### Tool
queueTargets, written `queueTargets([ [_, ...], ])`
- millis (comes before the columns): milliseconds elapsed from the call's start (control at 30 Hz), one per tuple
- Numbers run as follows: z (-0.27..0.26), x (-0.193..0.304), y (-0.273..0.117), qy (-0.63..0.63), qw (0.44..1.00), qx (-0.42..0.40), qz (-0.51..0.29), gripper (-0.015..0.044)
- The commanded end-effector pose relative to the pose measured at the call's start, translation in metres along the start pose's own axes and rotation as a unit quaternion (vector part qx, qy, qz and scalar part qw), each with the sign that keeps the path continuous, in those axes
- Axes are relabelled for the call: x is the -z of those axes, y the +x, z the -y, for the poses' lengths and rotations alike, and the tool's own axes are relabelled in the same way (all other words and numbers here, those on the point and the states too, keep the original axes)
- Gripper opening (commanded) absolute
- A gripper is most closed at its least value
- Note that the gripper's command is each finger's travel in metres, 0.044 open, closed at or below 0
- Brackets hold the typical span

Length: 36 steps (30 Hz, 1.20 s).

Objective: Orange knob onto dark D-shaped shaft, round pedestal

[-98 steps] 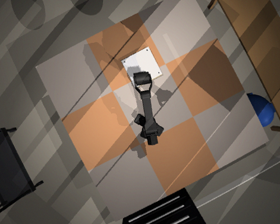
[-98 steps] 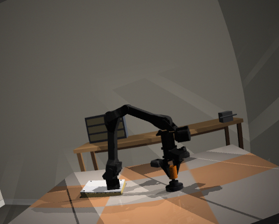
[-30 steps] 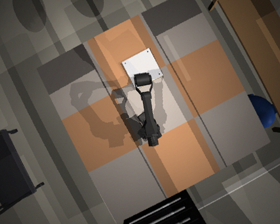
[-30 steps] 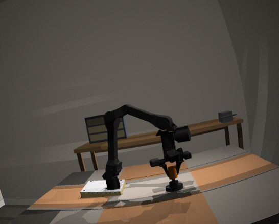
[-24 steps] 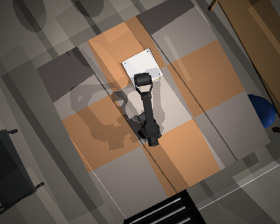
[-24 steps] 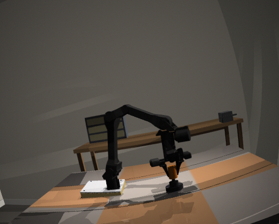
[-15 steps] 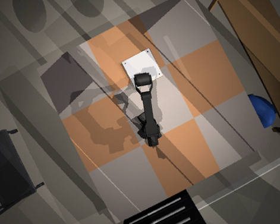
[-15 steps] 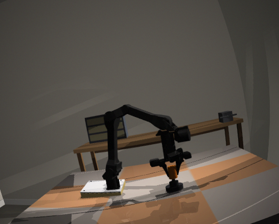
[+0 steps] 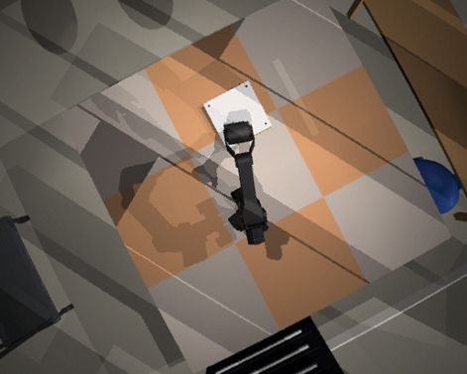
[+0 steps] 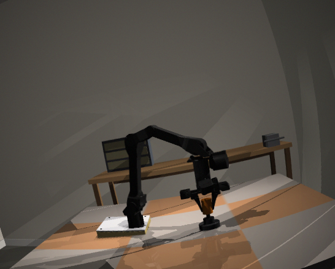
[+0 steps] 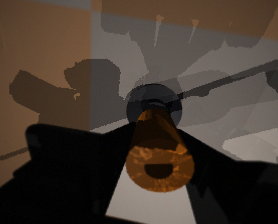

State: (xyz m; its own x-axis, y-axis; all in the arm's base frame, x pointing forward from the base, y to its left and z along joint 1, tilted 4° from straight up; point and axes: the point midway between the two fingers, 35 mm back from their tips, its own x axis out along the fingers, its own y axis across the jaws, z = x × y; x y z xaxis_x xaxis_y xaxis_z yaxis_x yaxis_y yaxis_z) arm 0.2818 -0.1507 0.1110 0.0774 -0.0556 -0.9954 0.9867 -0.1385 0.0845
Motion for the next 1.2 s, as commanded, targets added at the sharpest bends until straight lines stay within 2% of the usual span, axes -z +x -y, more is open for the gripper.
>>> queueTargets([
  [0, -0.0021, -0.0001, -0.0016, 0.057, 0.998, -0.002, -0.001, 0.0],
  [1033, -0.0011, 0.0001, -0.0014, 0.057, 0.998, -0.002, -0.001, 0.0],
  [1167, -0.0013, 0.0001, -0.0015, 0.1, 0.995, -0.002, -0.001, 0.0],
])
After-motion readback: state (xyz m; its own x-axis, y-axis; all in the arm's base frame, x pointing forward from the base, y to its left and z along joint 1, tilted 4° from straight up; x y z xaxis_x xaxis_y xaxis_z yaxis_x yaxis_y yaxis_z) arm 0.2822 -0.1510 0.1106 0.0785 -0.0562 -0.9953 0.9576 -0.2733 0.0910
